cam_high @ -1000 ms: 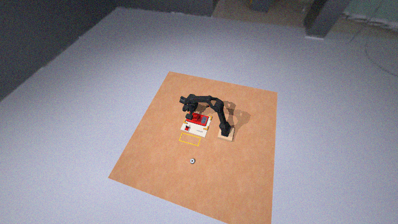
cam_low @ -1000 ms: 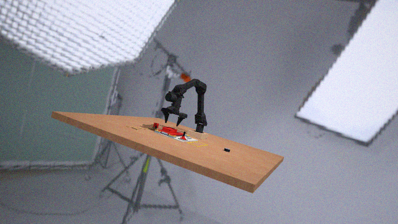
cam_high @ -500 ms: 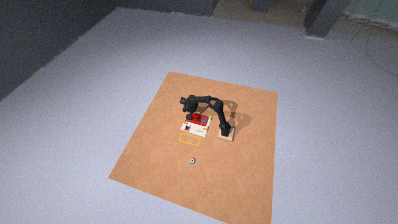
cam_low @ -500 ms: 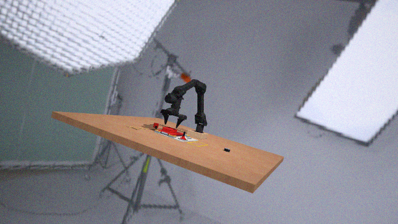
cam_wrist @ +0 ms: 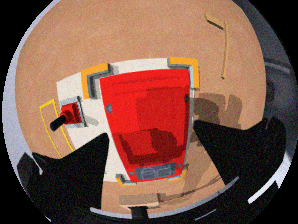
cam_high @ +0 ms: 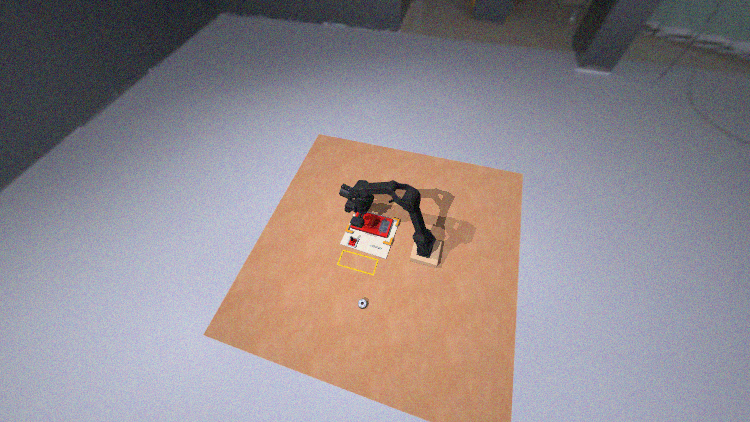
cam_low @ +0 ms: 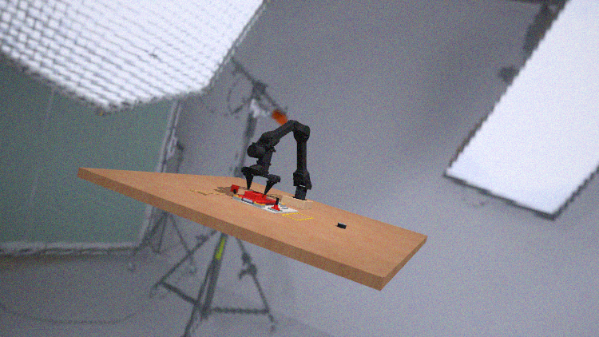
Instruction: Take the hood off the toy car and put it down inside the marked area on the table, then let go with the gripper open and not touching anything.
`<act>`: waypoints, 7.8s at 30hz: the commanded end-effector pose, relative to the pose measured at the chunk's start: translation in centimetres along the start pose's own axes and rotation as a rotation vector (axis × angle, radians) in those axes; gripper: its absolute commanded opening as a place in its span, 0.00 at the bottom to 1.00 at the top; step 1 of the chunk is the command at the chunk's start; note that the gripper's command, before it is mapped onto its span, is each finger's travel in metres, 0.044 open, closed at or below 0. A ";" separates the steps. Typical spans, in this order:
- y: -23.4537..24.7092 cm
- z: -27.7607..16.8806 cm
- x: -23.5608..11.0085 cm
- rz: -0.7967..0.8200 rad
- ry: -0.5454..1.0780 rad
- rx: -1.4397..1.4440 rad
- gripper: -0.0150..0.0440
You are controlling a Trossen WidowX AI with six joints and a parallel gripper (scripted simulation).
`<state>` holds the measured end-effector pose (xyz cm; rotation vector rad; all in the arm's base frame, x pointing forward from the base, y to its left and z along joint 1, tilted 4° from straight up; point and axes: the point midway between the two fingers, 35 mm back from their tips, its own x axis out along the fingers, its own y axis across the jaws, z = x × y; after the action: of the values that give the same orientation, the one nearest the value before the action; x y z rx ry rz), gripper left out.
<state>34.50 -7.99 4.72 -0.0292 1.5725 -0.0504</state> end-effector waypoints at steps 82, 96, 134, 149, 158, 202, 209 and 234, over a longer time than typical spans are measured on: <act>0.0 0.0 0.1 0.000 0.001 0.000 0.25; 0.0 0.0 -0.9 -0.001 0.001 0.000 0.25; 11.7 -0.4 -5.1 0.012 -0.001 -0.003 0.25; 18.4 -2.5 -5.4 0.019 0.002 -0.001 0.25; 21.8 -4.2 -5.6 0.022 0.006 0.000 0.25; 22.1 -4.1 -2.5 0.022 0.005 0.000 0.25; 22.1 -4.1 -2.0 0.022 0.005 0.000 0.25; 22.1 -4.1 0.0 0.022 0.006 0.000 0.25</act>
<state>30.75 14.13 3.93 -0.0144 1.5740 -0.0351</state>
